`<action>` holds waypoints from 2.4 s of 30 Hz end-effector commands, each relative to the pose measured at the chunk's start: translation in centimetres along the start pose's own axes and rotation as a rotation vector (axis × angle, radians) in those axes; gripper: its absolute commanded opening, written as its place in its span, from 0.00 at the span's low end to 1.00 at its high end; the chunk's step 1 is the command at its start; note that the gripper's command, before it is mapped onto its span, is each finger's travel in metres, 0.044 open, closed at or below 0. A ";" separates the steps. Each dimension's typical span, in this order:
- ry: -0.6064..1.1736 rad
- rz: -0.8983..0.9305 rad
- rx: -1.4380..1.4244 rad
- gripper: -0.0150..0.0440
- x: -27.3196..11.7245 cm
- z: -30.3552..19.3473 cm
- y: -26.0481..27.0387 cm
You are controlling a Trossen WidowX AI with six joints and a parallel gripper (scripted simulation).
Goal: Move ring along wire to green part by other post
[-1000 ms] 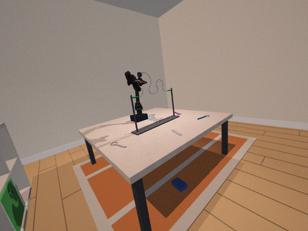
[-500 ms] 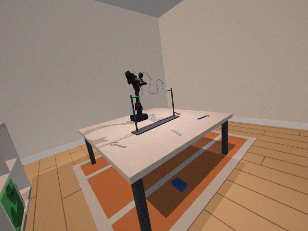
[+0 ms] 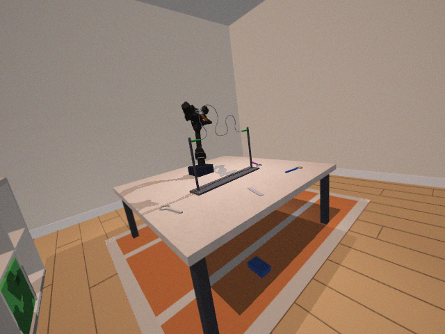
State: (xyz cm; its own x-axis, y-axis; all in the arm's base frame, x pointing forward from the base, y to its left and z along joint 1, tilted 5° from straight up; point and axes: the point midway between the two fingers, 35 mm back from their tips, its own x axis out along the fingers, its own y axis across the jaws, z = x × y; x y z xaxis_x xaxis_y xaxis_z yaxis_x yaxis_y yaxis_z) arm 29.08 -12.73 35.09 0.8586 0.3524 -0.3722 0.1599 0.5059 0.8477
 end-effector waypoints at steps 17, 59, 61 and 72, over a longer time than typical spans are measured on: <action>-0.032 -0.127 -0.218 0.00 0.0 0.2 -0.8; -0.095 -0.391 -0.666 0.00 -0.3 1.0 -2.5; -0.098 -0.403 -0.687 0.00 -0.3 1.1 -2.6; -0.115 -0.472 -0.805 0.00 -0.5 1.5 -3.0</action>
State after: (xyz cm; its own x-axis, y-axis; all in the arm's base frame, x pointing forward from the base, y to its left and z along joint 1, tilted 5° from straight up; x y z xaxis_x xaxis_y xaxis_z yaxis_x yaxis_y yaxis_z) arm 28.98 -15.48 33.42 0.8417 -0.0663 -0.5358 0.1554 0.9802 0.1229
